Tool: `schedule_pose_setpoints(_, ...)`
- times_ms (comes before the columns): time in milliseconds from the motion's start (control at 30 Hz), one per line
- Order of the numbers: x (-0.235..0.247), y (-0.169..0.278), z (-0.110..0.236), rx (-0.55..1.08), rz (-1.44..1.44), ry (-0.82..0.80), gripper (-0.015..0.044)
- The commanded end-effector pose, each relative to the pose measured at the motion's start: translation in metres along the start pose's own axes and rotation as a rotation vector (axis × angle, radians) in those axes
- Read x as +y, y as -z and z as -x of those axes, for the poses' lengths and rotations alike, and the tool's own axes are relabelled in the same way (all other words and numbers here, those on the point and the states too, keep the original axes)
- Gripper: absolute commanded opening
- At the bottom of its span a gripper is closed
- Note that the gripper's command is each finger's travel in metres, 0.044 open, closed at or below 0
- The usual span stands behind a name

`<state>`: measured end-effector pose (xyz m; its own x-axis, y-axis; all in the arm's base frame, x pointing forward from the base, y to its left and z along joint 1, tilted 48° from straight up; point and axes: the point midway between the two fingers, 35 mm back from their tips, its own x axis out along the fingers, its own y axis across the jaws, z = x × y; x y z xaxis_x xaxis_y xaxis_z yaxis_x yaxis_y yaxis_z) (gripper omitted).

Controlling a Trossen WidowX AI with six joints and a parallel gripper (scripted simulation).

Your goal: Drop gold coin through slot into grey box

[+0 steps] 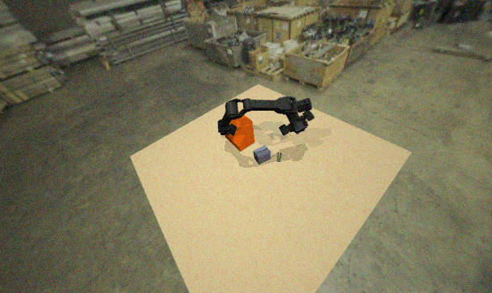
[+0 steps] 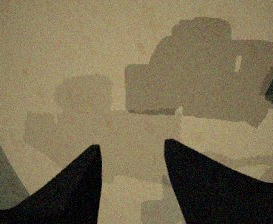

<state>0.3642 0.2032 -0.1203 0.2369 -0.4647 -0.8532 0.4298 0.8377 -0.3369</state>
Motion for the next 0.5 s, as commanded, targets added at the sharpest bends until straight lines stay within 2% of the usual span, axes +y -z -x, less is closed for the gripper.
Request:
schedule_pose_setpoints(0, -0.073, -0.024, 0.009, 0.013, -0.284, 0.259, 0.0161)
schedule_pose_setpoints(133, -0.117, -0.036, 0.019, -0.009, -0.435, 0.417, 0.0161)
schedule_pose_setpoints(333, -0.124, -0.036, 0.021, -0.01, -0.439, 0.423, 0.0161)
schedule_pose_setpoints(467, -0.137, -0.034, -0.008, -0.011, -0.439, 0.424, 0.0161)
